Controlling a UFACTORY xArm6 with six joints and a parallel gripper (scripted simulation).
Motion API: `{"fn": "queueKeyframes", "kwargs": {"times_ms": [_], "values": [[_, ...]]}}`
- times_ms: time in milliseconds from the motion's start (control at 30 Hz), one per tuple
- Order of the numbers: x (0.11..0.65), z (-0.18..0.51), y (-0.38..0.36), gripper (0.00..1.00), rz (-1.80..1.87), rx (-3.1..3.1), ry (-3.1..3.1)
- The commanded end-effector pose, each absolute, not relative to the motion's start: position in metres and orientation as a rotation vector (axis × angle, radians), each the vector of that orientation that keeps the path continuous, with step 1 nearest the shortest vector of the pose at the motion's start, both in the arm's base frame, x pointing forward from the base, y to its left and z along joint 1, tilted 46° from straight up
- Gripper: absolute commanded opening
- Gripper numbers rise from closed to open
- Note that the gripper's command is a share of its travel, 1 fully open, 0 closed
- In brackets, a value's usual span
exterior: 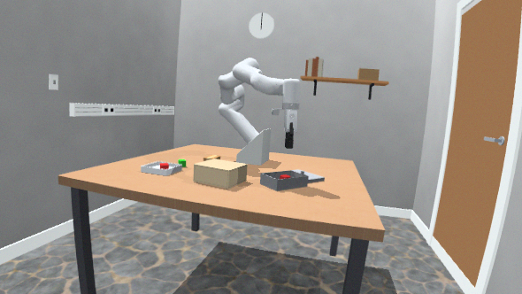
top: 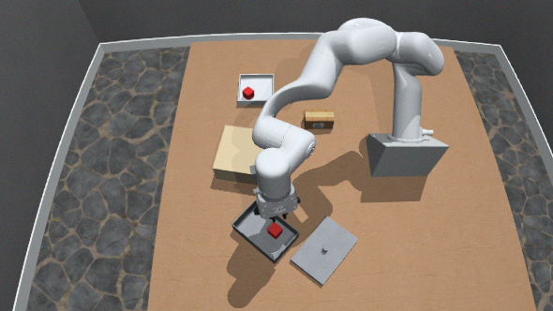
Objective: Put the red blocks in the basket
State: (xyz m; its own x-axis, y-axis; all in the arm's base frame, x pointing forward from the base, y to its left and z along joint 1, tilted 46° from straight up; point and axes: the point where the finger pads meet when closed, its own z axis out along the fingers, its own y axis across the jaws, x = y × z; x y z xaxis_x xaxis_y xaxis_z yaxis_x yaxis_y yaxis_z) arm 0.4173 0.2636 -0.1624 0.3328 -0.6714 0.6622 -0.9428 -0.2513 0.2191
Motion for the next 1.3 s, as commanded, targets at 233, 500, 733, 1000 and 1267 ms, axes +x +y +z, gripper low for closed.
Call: {"fn": "queueKeyframes", "kwargs": {"times_ms": [233,500,733,1000,1267], "values": [[0.4261,-0.1582,0.2626,0.28,0.856,1.593,-2.002],[0.4261,-0.1582,0.2626,0.28,0.992,1.294,-2.284],[0.4261,-0.1582,0.2626,0.28,1.037,1.197,-2.362],[0.4261,-0.1582,0.2626,0.28,1.037,1.197,-2.362],[0.4261,-0.1582,0.2626,0.66,1.037,1.197,-2.362]]}}
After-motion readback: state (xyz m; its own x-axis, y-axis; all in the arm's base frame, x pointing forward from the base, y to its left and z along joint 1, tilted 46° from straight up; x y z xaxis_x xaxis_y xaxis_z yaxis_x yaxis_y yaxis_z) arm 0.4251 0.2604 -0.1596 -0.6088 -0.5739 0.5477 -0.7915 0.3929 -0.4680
